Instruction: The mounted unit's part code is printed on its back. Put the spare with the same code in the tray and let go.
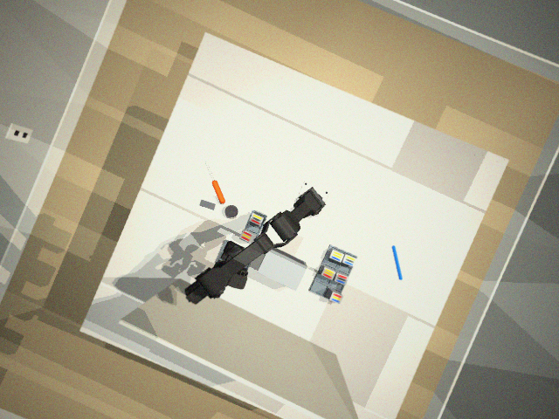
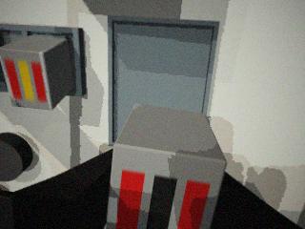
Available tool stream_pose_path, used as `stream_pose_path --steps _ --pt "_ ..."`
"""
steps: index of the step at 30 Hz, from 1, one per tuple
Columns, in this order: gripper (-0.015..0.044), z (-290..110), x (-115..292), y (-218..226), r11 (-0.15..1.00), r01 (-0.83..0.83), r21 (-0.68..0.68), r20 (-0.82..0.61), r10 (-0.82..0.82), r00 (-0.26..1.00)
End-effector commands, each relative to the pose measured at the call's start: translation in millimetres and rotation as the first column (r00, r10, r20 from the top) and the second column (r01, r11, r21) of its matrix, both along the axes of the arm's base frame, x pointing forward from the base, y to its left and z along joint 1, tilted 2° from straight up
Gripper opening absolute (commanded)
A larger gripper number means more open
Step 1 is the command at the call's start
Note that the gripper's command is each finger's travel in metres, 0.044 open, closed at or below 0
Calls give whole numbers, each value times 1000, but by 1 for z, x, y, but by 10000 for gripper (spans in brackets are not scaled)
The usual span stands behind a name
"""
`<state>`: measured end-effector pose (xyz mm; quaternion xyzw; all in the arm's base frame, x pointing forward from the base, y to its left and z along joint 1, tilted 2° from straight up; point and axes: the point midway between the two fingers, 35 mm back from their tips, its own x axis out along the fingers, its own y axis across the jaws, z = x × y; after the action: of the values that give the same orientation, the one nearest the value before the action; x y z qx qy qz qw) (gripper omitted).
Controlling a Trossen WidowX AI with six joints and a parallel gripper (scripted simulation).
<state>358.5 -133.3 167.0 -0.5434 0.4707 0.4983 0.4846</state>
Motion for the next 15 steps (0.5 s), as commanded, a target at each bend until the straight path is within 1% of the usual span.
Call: stream_pose_path --steps 1,15 --pt "0 -5 0 1 1000 -6 5 -5 6 1000" --pt "0 -15 2 0 1000 -6 5 -4 6 1000"
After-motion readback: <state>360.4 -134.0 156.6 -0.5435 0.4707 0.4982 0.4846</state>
